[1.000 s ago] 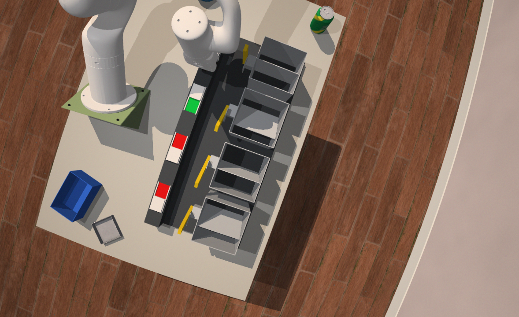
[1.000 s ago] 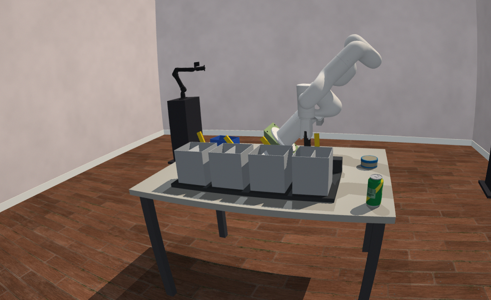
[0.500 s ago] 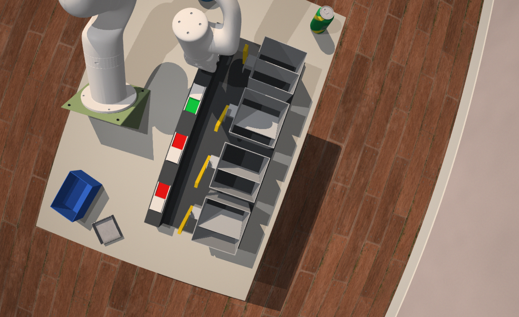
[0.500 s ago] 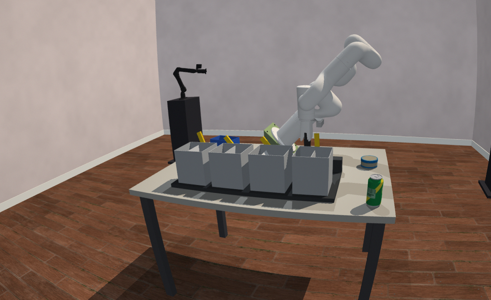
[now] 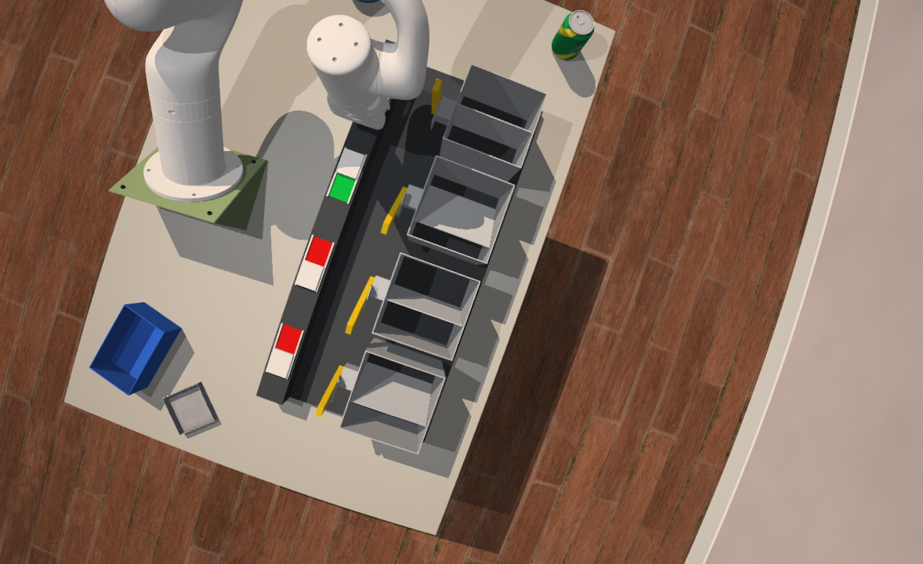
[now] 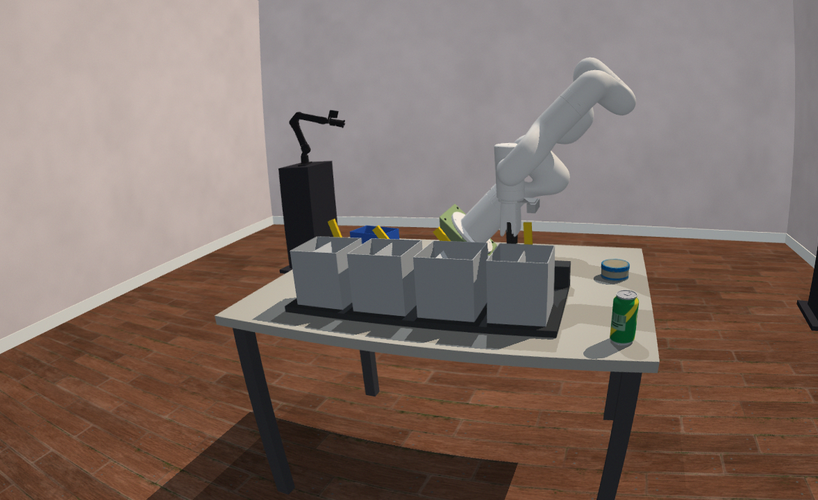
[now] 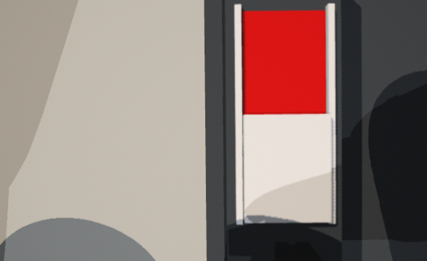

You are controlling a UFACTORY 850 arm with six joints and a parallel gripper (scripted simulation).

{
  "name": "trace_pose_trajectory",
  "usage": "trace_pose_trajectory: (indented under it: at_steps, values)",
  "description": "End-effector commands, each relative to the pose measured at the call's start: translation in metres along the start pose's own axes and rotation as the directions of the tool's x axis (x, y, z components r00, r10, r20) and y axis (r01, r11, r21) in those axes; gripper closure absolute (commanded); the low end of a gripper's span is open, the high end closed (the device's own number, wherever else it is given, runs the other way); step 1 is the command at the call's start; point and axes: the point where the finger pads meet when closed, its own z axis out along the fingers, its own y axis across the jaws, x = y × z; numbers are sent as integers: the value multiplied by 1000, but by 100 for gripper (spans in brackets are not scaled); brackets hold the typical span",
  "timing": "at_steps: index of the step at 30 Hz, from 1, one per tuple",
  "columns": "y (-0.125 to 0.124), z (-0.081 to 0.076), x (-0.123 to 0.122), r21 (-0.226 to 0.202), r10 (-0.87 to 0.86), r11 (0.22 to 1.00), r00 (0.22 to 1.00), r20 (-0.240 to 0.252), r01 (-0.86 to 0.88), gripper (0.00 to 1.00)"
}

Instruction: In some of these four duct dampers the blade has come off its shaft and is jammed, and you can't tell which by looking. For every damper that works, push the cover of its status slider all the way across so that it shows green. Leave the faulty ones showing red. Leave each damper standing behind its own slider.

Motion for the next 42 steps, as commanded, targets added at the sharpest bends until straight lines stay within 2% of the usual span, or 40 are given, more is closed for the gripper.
trace_pose_trajectory:
  at_steps: [1, 15, 42]
  values:
    - [1, 0, 0, -1, 0, 1000, 1000, 0, 0, 100]
    - [1, 0, 0, -1, 0, 1000, 1000, 0, 0, 100]
    - [1, 11, 0, -1, 0, 1000, 1000, 0, 0, 100]
